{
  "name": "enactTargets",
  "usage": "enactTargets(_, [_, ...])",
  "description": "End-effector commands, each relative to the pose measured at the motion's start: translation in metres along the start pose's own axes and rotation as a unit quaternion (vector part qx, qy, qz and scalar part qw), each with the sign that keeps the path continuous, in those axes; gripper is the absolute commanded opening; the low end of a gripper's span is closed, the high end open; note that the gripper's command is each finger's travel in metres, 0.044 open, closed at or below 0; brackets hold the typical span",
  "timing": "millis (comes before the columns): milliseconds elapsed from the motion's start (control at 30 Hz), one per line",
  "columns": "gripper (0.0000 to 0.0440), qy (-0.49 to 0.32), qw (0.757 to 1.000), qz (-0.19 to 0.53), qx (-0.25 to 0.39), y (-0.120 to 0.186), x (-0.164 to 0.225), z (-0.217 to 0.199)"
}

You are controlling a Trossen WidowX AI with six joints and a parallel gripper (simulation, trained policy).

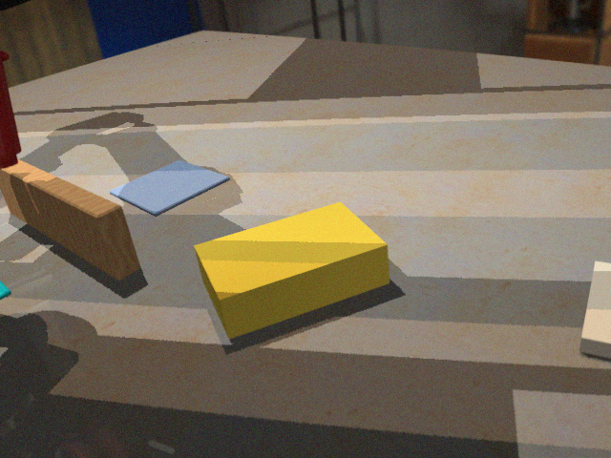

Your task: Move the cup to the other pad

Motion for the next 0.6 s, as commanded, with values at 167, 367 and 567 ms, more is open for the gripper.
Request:
enactTargets(167, [0.0,-0.018,1.0,-0.009,0.009,-0.019,-0.011,-0.015])
enactTargets(367, [0.0,-0.027,0.999,-0.011,0.014,-0.032,-0.013,-0.025])
enactTargets(567, [0.0,-0.034,0.999,-0.011,0.02,-0.046,-0.012,-0.035])
Point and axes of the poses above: the point midway between the two fingers, 35 mm back from their tips, its own y axis back along the fingers, its own z axis across the jaws, x = y × z, the point moved 4 cm from there along y, back along the fingers, and after that the axes turned 1 degree about -y, right-handed, at the moved point
